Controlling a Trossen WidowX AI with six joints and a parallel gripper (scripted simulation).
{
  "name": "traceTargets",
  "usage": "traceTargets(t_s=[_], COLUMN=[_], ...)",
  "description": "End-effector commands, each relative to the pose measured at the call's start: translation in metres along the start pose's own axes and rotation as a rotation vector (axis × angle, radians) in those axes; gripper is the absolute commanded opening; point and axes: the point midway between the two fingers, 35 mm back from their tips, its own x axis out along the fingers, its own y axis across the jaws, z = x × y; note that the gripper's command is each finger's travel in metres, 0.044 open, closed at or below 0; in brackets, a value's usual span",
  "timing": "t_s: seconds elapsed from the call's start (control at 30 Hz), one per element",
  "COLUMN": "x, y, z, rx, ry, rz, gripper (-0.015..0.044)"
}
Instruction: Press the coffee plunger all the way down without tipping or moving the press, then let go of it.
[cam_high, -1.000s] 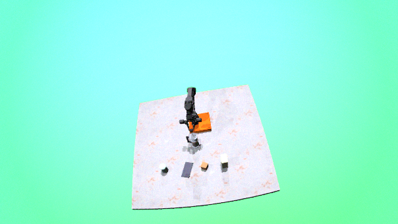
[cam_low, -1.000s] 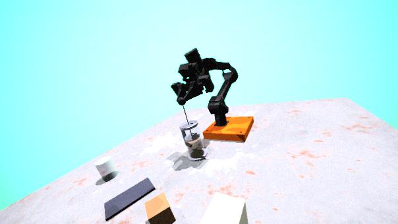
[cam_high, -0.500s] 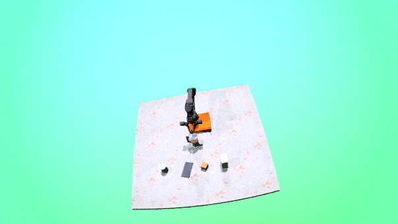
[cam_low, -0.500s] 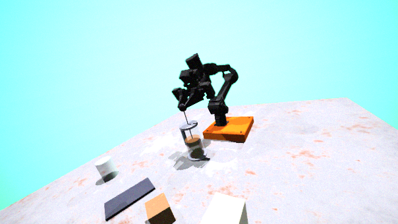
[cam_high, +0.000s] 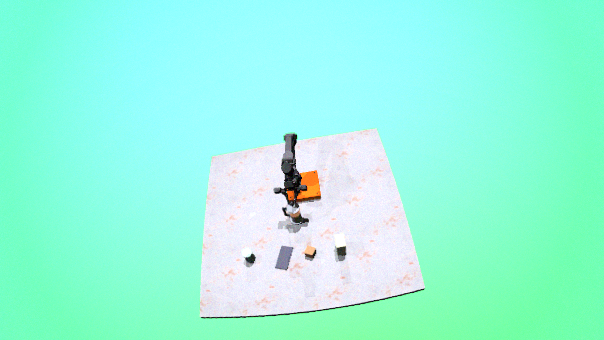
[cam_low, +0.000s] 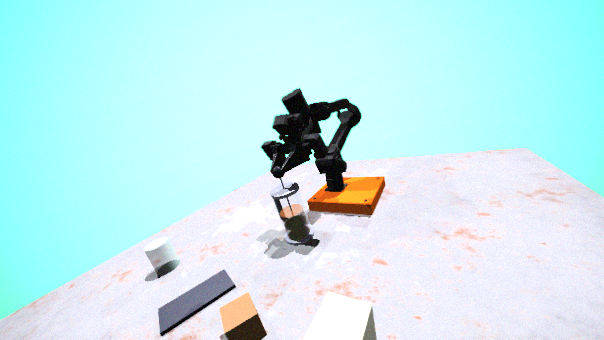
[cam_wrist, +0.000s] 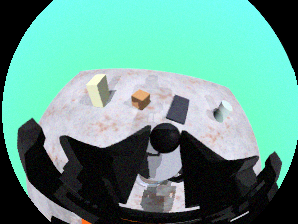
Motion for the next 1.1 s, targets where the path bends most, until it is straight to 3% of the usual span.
traceTargets(t_s=[0.0, 1.07], x=[0.0082, 0.0128], y=[0.0001, 0.0002], z=[-0.0164, -0.0104], rx=[0.008, 0.008], ry=[0.056, 0.055], rz=[-0.001, -0.001], gripper=[0.0126, 0.0126])
